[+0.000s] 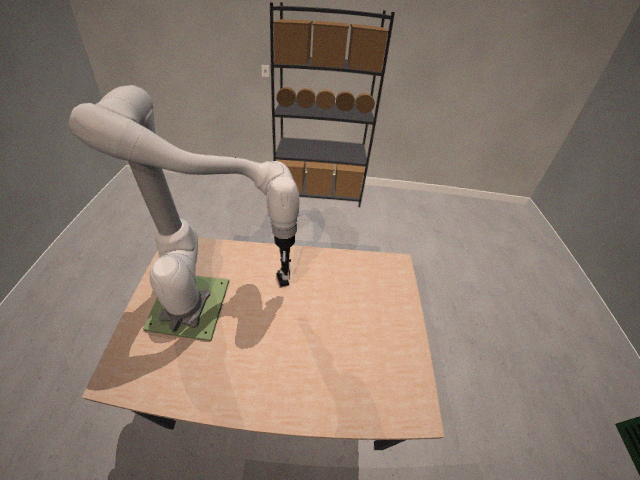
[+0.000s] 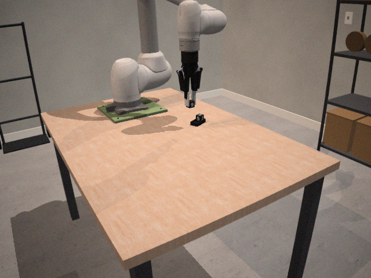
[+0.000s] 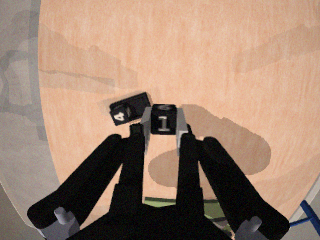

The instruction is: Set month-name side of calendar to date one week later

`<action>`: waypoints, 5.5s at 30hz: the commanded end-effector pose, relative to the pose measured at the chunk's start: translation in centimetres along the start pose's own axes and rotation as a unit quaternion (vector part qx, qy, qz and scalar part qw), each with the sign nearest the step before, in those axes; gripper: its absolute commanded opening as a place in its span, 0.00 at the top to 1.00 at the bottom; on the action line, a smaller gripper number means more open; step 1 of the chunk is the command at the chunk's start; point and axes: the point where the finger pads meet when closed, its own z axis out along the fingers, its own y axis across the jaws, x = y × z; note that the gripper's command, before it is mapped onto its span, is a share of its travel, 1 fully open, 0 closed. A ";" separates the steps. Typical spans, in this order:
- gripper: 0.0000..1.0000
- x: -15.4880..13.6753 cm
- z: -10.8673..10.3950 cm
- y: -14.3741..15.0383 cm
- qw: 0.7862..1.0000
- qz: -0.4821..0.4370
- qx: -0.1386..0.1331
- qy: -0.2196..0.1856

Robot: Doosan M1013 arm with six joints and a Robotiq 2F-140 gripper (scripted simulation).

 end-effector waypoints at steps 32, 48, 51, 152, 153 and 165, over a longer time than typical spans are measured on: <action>0.76 1.1 0.5 3.7 0.888 -0.460 0.008 0.001; 0.76 1.1 1.1 3.7 0.888 -0.460 0.008 0.001; 0.76 1.1 1.6 3.7 0.888 -0.460 0.008 0.001; 0.76 1.0 10.5 3.7 0.888 -0.460 0.008 0.001; 0.76 1.0 10.5 3.7 0.888 -0.460 0.008 0.001; 0.76 1.0 10.5 3.7 0.888 -0.460 0.008 0.001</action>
